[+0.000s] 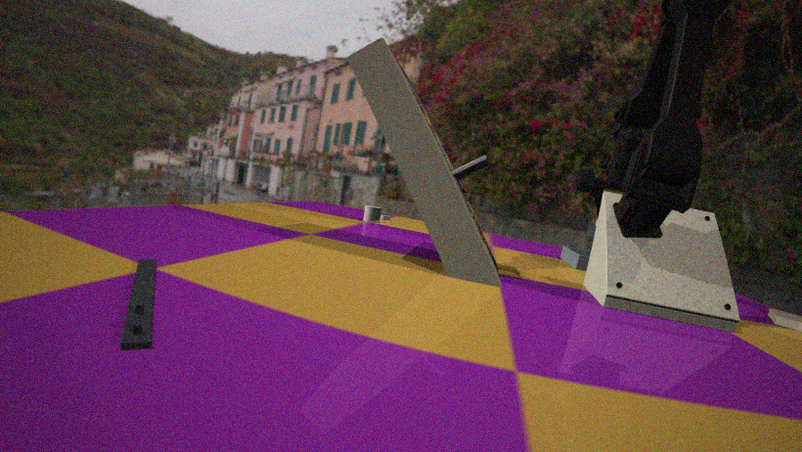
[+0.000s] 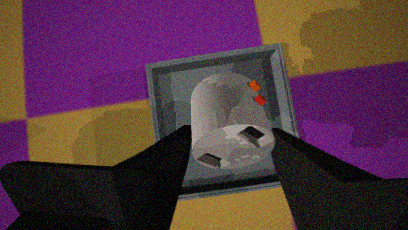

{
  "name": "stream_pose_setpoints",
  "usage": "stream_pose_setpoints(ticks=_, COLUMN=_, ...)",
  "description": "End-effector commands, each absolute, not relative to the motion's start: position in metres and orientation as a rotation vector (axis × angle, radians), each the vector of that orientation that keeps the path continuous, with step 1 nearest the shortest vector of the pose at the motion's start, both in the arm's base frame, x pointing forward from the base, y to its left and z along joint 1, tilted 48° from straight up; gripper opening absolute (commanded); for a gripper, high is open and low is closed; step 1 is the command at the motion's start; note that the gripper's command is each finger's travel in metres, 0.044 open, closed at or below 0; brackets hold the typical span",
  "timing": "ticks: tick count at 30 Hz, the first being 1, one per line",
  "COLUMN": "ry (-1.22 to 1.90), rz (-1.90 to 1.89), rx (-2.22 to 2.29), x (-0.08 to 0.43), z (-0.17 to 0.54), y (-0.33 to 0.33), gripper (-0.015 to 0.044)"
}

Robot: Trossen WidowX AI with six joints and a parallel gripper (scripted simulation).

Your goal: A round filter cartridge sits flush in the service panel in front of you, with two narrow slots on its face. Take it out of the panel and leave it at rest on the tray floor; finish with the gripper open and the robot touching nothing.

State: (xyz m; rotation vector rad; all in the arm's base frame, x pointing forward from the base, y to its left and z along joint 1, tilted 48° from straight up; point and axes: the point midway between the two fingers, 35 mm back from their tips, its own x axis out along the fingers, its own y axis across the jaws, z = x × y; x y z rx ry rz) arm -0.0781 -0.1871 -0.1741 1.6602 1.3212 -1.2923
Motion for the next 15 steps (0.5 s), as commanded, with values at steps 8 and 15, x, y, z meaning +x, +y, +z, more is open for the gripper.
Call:
stream_pose_setpoints(ticks=8, ry=1.313, rz=-1.321, rx=1.651, x=-0.077, z=-0.198, y=-0.169, gripper=0.0)
stream_pose_setpoints(ticks=15, ry=1.314, rz=-1.321, rx=1.651, x=-0.072, z=-0.219, y=-0.145, gripper=0.0)
